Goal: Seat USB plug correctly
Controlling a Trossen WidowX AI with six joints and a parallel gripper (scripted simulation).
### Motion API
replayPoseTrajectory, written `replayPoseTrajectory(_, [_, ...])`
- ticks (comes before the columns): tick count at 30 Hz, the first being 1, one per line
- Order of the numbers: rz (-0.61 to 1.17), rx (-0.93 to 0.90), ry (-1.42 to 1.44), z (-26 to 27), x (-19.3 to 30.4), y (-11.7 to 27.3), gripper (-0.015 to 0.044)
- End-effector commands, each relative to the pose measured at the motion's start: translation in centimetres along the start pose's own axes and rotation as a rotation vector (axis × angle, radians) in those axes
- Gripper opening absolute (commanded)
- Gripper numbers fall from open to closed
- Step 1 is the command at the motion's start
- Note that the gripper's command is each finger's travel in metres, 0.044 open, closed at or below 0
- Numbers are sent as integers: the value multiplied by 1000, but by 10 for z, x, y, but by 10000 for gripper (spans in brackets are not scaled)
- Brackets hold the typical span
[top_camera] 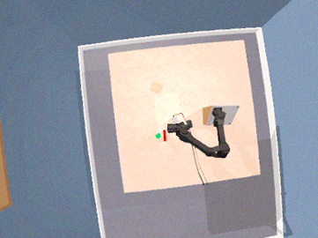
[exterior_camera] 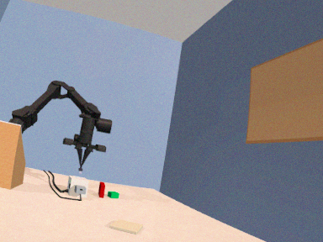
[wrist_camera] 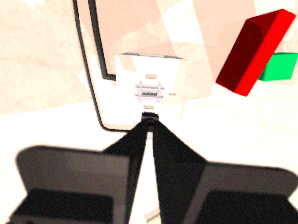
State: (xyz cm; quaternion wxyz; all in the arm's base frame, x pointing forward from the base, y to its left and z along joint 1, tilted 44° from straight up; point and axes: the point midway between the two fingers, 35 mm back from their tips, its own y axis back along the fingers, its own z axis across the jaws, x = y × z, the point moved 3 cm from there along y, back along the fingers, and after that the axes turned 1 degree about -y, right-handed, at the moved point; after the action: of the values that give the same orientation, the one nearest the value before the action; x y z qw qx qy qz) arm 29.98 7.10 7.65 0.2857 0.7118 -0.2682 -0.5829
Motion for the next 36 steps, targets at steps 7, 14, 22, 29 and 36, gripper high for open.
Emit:
replayPoseTrajectory(7, [0,-1,55,0,0,0,0])
replayPoseTrajectory(14, [-2,0,48,0,0,0,0])
replayPoseTrajectory(22, [-10,-1,49,0,0,-1,0])
replayPoseTrajectory(29, [-17,-1,49,0,-1,-2,0])
replayPoseTrajectory(36, [-23,-1,50,0,-1,-3,0])
